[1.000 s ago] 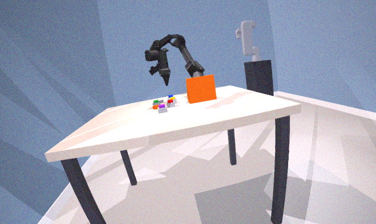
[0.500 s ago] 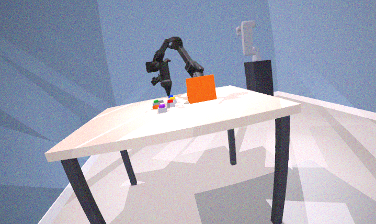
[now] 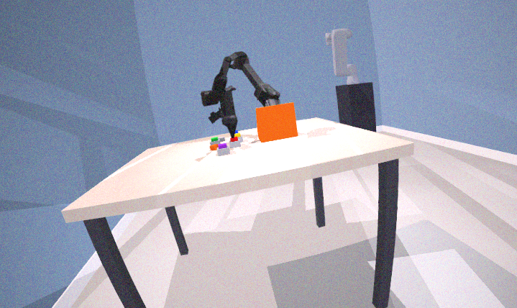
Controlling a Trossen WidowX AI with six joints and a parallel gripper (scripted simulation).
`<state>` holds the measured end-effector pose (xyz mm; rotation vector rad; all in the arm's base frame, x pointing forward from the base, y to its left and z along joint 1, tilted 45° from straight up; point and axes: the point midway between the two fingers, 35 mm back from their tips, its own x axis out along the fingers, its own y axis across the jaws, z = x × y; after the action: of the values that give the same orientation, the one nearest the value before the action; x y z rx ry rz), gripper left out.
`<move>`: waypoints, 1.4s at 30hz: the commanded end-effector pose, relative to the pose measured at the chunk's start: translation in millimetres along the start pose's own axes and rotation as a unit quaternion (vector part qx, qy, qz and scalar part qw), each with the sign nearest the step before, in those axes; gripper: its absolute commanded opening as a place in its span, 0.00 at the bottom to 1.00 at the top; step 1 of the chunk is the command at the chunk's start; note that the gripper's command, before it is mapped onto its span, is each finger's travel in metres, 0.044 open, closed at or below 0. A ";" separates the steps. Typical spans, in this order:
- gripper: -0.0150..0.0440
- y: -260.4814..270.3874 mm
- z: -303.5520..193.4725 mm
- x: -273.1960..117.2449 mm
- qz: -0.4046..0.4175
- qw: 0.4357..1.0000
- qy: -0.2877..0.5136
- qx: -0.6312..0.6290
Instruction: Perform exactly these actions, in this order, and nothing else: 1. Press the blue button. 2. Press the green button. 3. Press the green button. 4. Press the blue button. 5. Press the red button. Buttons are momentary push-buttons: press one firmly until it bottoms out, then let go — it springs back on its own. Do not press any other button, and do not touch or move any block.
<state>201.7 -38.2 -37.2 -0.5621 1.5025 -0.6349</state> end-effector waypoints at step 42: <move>0.87 138.3 45.1 -77.4 0.008 1.000 0.002 -0.006</move>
<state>251.3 80.7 -58.9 -0.5560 1.5092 -0.6151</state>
